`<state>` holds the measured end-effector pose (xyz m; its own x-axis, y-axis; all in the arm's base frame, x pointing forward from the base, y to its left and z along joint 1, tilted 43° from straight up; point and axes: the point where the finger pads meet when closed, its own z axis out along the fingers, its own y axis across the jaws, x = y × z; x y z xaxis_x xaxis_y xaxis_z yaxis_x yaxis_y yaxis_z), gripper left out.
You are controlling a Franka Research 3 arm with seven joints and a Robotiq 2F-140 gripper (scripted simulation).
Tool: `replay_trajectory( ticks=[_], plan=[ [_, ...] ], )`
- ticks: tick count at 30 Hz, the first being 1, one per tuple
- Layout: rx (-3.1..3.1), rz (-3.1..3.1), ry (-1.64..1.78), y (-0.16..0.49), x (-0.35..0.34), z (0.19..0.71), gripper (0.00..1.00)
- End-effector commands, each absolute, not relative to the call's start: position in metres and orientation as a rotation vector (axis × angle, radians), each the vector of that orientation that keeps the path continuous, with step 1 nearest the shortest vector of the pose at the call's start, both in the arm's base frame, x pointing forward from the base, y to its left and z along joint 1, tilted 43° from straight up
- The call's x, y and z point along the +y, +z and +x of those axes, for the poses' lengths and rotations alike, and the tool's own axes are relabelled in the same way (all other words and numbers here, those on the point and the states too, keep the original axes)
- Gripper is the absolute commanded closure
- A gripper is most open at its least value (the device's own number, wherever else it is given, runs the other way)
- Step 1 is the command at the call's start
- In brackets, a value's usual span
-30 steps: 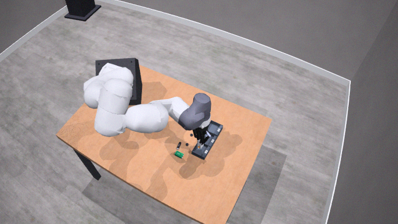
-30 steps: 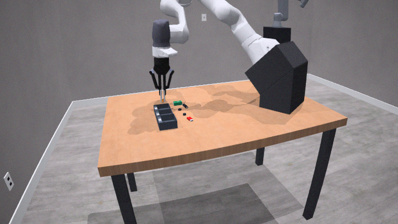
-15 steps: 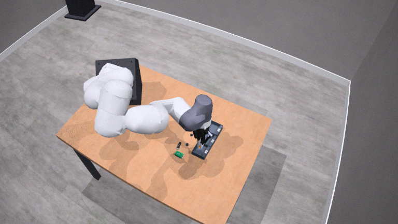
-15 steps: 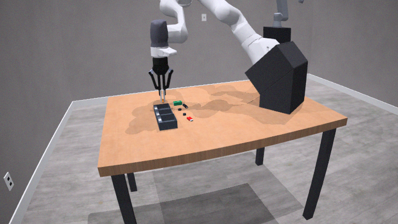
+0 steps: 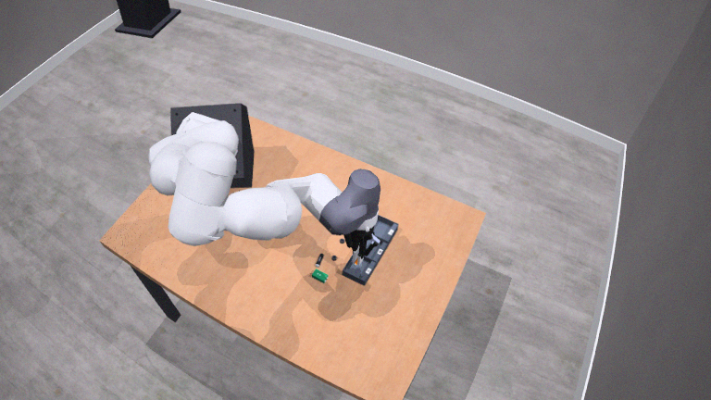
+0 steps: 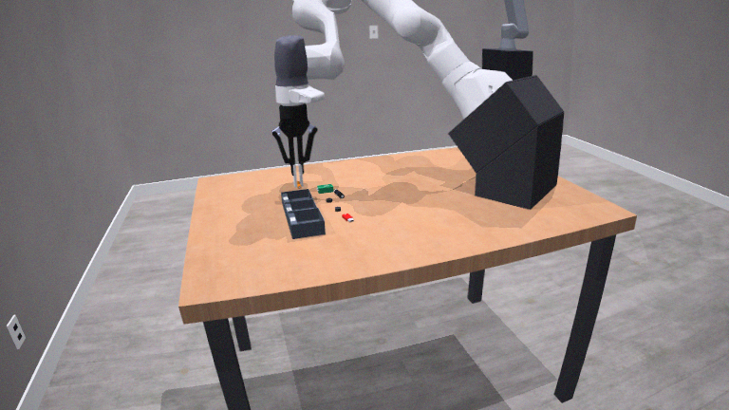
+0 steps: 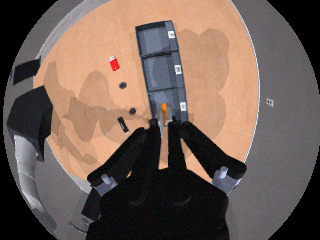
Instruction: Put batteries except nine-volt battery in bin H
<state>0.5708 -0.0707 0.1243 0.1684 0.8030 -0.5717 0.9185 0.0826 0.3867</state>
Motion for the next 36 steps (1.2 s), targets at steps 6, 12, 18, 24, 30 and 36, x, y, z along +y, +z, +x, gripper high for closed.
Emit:
replay_trajectory(
  ticks=[6, 12, 18, 24, 30, 36],
  plan=[
    [1.661, 1.723, -0.213, 0.119, -0.076, 0.574, 0.97],
    [1.661, 1.723, -0.213, 0.110, -0.083, 0.578, 0.97],
    [1.661, 1.723, -0.213, 0.101, -0.090, 0.582, 0.97],
    [1.661, 1.723, -0.213, 0.096, -0.095, 0.585, 0.97],
    [1.661, 1.723, -0.213, 0.093, -0.098, 0.587, 0.97],
    [1.661, 1.723, -0.213, 0.093, -0.098, 0.588, 0.97]
  ],
)
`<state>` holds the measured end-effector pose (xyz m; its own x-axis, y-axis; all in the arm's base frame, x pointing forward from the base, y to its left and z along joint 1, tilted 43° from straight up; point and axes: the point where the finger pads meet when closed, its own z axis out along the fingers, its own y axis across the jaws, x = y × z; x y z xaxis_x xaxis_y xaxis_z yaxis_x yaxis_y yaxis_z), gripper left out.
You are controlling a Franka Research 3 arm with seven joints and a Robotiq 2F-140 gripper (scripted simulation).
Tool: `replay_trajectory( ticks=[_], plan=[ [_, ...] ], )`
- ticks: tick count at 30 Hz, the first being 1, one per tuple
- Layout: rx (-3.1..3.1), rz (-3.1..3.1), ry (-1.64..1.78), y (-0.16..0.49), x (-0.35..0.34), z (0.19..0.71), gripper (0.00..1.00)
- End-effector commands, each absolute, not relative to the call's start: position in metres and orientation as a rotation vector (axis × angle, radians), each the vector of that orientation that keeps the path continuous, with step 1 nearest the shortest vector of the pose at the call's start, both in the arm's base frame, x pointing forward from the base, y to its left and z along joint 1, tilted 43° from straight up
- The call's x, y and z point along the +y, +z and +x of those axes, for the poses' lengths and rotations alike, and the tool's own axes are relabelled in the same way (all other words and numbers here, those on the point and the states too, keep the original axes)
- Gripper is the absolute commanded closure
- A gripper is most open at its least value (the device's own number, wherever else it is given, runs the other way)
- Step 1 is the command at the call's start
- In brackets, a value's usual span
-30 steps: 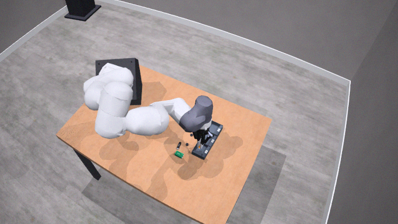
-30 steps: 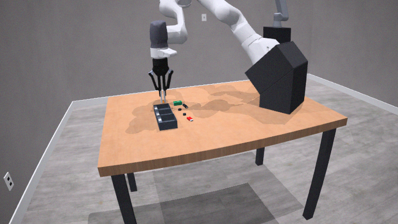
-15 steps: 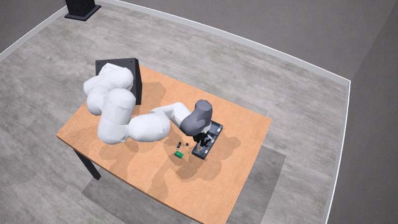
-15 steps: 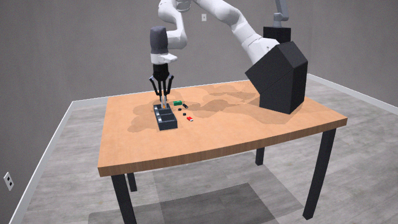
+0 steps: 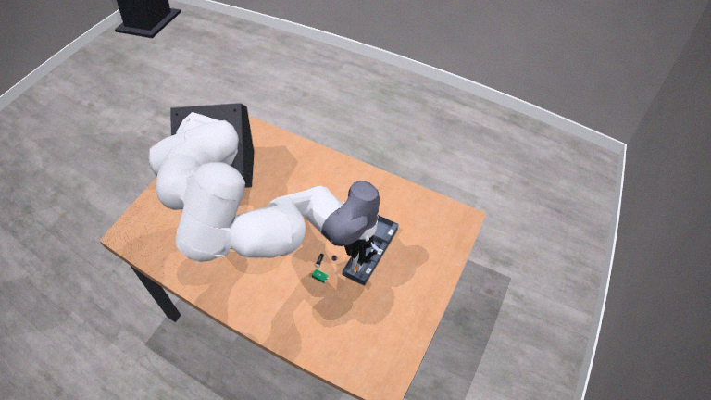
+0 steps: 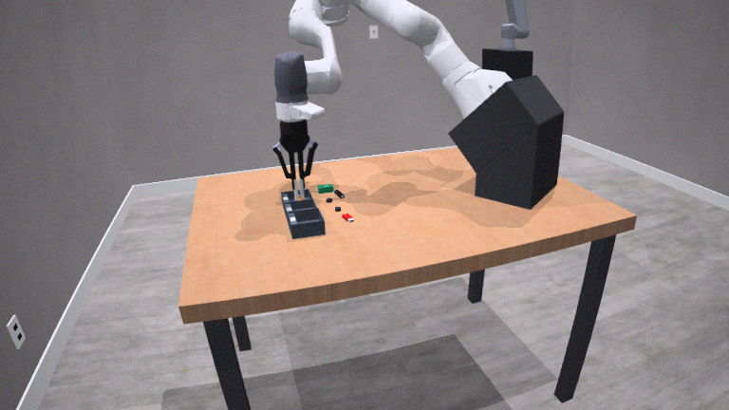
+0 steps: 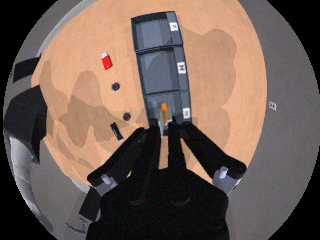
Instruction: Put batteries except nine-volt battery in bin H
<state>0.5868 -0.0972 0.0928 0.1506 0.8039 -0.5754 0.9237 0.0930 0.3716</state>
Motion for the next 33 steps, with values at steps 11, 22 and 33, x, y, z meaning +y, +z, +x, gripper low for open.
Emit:
replay_trajectory(
  ticks=[11, 22, 33],
  plan=[
    [1.661, 1.723, -0.213, 0.0934, -0.0976, 0.5879, 0.85],
    [1.661, 1.723, -0.213, 0.0934, -0.0976, 0.5879, 0.85],
    [1.661, 1.723, -0.213, 0.1021, -0.0906, 0.5837, 0.85]
  ],
)
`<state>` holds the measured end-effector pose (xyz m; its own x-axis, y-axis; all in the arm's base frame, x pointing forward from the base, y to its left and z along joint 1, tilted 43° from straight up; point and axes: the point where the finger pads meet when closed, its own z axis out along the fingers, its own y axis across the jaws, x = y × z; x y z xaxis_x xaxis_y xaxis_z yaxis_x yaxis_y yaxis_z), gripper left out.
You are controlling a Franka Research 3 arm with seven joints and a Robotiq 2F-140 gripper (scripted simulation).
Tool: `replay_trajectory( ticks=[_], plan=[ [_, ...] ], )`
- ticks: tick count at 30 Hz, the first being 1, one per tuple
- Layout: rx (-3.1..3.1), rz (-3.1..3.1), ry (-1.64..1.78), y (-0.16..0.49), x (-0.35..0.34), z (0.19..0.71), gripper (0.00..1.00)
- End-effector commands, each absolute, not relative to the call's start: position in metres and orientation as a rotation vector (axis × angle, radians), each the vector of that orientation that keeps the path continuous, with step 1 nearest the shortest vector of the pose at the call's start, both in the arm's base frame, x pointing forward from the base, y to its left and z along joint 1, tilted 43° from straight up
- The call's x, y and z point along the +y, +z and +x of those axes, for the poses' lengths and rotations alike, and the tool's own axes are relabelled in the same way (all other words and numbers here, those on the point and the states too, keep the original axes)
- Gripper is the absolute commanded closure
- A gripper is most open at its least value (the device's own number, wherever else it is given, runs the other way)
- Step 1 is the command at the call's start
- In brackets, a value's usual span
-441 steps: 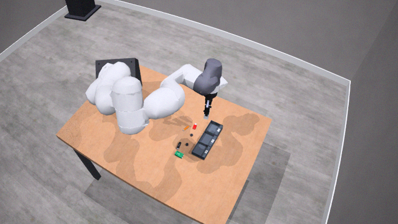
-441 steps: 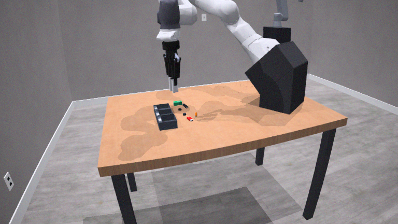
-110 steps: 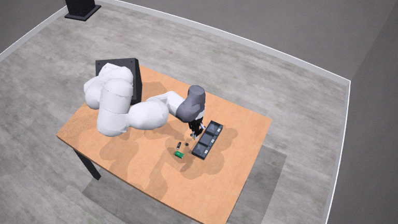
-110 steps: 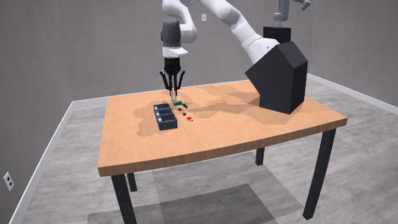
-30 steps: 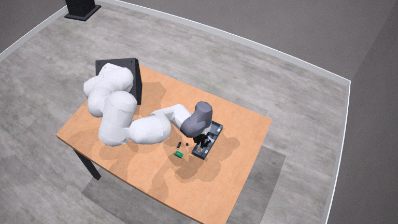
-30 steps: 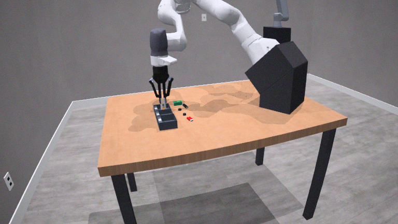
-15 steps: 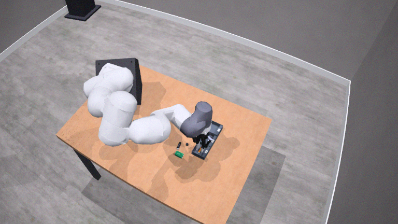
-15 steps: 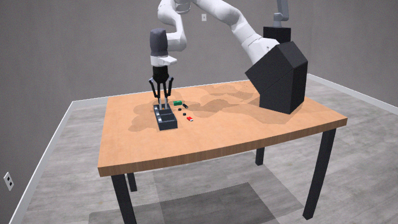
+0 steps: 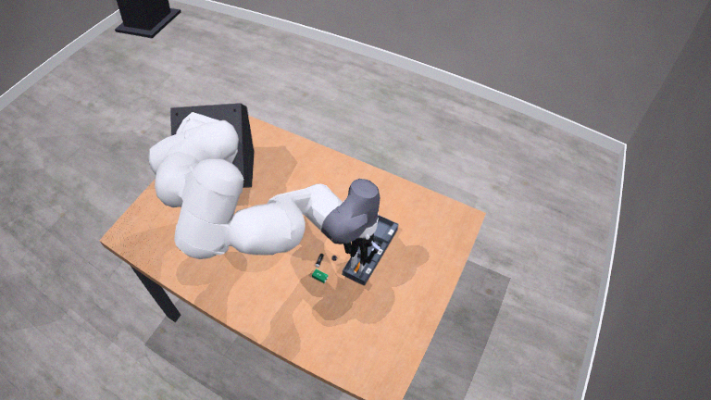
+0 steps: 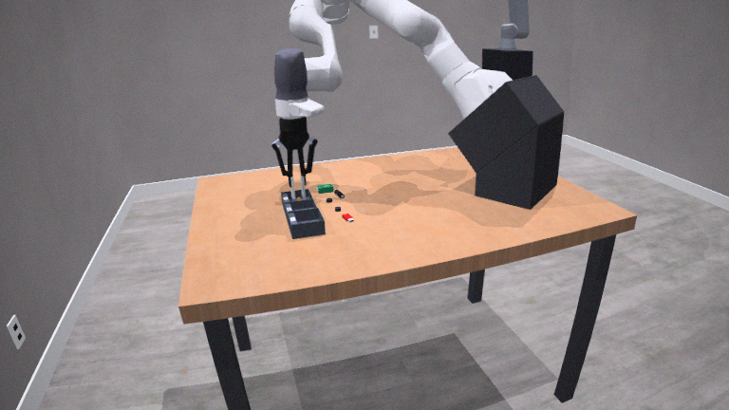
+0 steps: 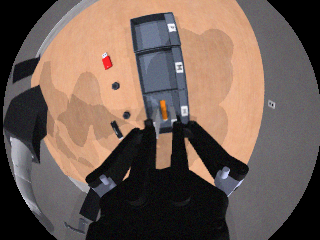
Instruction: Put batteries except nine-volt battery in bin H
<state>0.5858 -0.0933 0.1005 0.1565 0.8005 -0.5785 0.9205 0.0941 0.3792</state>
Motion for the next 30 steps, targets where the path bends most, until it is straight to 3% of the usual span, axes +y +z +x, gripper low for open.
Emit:
replay_trajectory(
  ticks=[1, 30],
  plan=[
    [1.661, 1.723, -0.213, 0.103, -0.090, 0.583, 0.85],
    [1.661, 1.723, -0.213, 0.126, -0.071, 0.572, 0.85]
  ],
)
